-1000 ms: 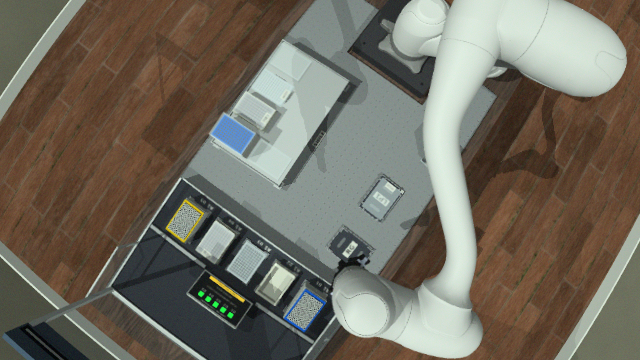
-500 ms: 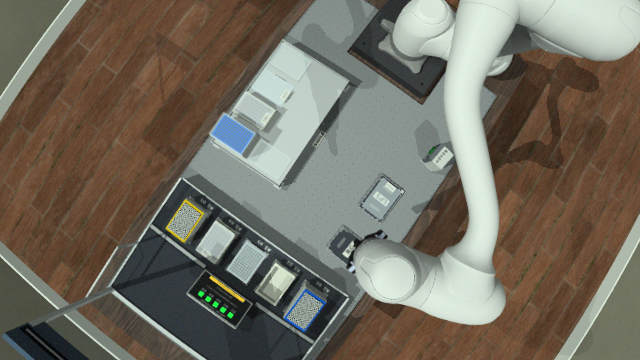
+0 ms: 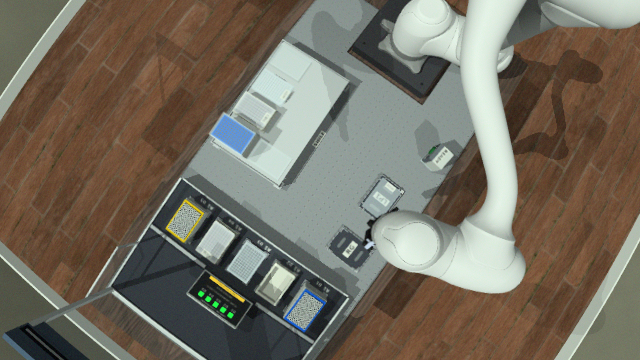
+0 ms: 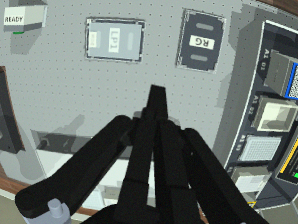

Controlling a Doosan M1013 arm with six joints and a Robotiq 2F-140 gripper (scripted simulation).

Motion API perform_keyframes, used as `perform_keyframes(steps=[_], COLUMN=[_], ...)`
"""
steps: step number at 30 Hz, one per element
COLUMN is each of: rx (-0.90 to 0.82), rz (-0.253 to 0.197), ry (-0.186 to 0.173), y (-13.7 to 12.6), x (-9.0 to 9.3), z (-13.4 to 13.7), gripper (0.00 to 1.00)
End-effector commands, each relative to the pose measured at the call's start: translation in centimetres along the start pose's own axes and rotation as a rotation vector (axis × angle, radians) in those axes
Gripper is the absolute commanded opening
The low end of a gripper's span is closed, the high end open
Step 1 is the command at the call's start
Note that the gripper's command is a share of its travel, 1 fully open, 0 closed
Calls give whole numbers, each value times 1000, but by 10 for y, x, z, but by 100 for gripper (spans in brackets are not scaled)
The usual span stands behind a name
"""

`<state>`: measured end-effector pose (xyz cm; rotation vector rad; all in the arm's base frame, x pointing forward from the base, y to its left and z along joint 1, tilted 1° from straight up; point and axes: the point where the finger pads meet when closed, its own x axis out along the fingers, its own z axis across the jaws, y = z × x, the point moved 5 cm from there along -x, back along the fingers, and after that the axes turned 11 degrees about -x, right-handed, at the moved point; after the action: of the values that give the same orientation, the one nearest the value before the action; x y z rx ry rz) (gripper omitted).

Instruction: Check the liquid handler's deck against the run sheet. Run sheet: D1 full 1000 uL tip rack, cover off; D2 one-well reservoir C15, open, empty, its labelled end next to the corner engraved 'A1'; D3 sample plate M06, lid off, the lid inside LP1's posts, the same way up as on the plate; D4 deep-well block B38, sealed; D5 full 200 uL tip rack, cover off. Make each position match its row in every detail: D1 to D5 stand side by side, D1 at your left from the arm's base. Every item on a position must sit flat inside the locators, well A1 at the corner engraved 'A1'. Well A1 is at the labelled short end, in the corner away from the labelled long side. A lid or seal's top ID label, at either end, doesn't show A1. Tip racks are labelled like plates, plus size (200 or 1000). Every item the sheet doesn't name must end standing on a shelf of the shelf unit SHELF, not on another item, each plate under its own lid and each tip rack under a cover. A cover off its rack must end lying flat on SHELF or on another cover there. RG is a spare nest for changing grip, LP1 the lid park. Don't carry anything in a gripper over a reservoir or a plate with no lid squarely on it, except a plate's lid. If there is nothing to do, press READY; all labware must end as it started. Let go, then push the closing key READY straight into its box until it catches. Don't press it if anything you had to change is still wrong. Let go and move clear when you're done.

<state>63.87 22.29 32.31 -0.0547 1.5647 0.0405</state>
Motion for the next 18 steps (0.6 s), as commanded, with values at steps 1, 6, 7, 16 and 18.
perform_keyframes(steps=[1, 6, 7, 16, 18], rx=[0, 0, 0, 0, 0], rz=[1, 1, 1, 1, 1], ry=[-2, -2, -2, -1, -1], y=[1, 2, 2, 5, 5], x=[-1, -1, -1, -1, -1], z=[-9, -29, -34, -79, -84], gripper=[10, 10, 10, 10, 10])
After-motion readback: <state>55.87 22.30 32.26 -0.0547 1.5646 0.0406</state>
